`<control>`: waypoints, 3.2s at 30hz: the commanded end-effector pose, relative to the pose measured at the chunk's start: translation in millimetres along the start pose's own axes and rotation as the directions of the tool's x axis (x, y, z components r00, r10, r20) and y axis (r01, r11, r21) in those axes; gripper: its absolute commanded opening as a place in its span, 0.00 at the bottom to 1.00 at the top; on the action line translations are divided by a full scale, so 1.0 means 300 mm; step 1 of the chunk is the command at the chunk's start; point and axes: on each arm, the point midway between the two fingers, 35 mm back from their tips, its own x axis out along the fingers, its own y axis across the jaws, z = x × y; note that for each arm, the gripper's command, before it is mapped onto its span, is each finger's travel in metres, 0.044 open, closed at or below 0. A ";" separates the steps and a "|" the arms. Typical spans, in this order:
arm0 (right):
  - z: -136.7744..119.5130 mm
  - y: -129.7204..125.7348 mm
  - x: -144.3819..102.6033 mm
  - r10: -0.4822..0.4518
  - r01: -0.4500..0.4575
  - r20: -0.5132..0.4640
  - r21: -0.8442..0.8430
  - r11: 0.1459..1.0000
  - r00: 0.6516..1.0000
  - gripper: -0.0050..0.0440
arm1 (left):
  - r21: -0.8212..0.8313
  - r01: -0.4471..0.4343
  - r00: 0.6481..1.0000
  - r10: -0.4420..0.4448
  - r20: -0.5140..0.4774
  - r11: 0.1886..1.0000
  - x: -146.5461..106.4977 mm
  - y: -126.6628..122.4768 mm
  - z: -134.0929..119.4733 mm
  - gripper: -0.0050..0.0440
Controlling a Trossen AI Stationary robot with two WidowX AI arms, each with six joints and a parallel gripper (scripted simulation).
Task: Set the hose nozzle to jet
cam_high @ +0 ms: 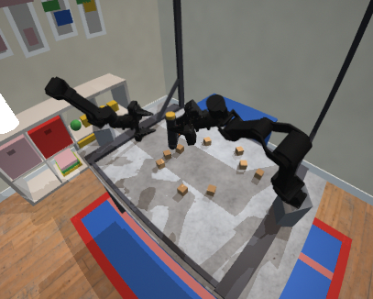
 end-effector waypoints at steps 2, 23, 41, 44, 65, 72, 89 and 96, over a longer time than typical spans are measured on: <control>-0.016 -0.044 0.006 -0.014 0.013 -0.012 -0.011 1.000 1.000 0.93 | -0.034 0.000 1.000 0.001 0.026 0.999 -0.001 0.012 0.040 0.45; -0.020 -0.069 0.114 0.162 -0.162 0.011 0.102 0.981 0.987 0.93 | -0.034 0.000 1.000 0.001 0.026 0.999 -0.001 0.012 0.040 0.45; -0.003 -0.077 0.189 0.347 -0.350 0.044 0.160 0.923 0.937 0.93 | -0.034 0.000 1.000 0.001 0.026 0.999 -0.001 0.012 0.040 0.45; 0.001 -0.081 0.198 0.381 -0.384 0.049 0.165 0.909 0.923 0.93 | -0.034 0.000 1.000 0.001 0.026 0.999 -0.001 0.012 0.040 0.45; 0.023 -0.126 0.222 0.573 -0.576 0.063 0.151 0.804 0.817 0.93 | -0.034 0.000 1.000 0.001 0.026 0.999 -0.001 0.012 0.040 0.45; 0.024 -0.140 0.218 0.617 -0.619 0.059 0.136 0.774 0.785 0.93 | -0.034 0.000 1.000 0.001 0.026 0.999 -0.001 0.012 0.040 0.45; 0.020 -0.205 0.192 0.727 -0.727 0.024 0.071 0.683 0.686 0.93 | -0.034 0.000 1.000 0.001 0.026 0.999 -0.001 0.012 0.040 0.45; 0.014 -0.237 0.173 0.765 -0.765 -0.003 0.033 0.644 0.644 0.93 | -0.034 0.000 1.000 0.001 0.026 0.999 -0.001 0.012 0.040 0.45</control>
